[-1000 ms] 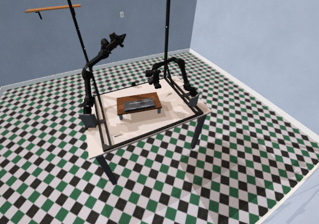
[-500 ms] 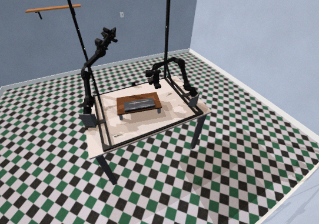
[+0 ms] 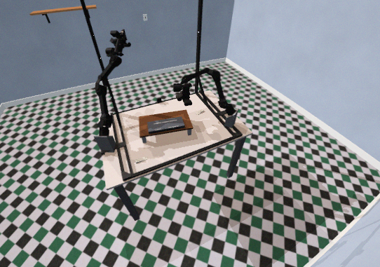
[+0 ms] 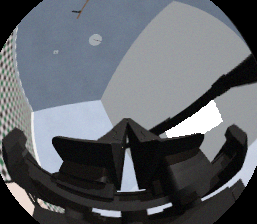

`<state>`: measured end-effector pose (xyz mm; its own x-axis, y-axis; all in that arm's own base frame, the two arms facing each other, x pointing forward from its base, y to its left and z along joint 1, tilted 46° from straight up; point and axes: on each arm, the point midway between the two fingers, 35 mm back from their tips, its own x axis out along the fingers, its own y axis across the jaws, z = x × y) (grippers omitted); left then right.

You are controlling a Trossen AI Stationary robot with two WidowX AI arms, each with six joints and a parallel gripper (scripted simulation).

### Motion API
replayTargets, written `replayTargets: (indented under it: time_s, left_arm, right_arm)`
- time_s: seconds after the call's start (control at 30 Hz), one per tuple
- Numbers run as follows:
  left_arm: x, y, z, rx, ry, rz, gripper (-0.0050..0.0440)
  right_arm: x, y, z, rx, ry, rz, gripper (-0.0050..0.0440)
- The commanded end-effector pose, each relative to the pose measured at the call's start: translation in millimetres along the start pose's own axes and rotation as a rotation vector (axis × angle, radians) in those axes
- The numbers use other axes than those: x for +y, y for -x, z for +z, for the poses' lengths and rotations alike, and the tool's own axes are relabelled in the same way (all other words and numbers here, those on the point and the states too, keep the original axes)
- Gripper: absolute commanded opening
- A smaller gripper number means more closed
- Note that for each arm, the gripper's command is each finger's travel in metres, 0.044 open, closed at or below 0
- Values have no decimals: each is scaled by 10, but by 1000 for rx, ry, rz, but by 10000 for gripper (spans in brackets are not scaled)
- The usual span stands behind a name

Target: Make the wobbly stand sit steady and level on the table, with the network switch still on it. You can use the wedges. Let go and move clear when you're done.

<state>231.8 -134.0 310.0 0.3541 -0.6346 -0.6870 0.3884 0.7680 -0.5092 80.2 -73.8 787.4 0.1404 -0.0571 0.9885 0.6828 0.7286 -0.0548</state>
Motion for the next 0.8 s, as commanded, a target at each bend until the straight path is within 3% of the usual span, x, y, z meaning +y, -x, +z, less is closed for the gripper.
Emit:
replayTargets:
  time_s: [0.0, 0.2, 0.4, 0.77]
  left_arm:
    - [0, 0, 0, 0, 0, 0, 0]
    - [0, 0, 0, 0, 0, 0, 0]
    - [0, 0, 0, 0, 0, 0, 0]
    - [0, 0, 0, 0, 0, 0, 0]
  right_arm:
    - [-13, -37, 340, -102, 32, -17, 0]
    - [-35, -32, 909, -279, 87, -55, 0]
    - [-35, -32, 909, -279, 87, -55, 0]
    - [58, -35, 924, -288, -401, -54, 0]
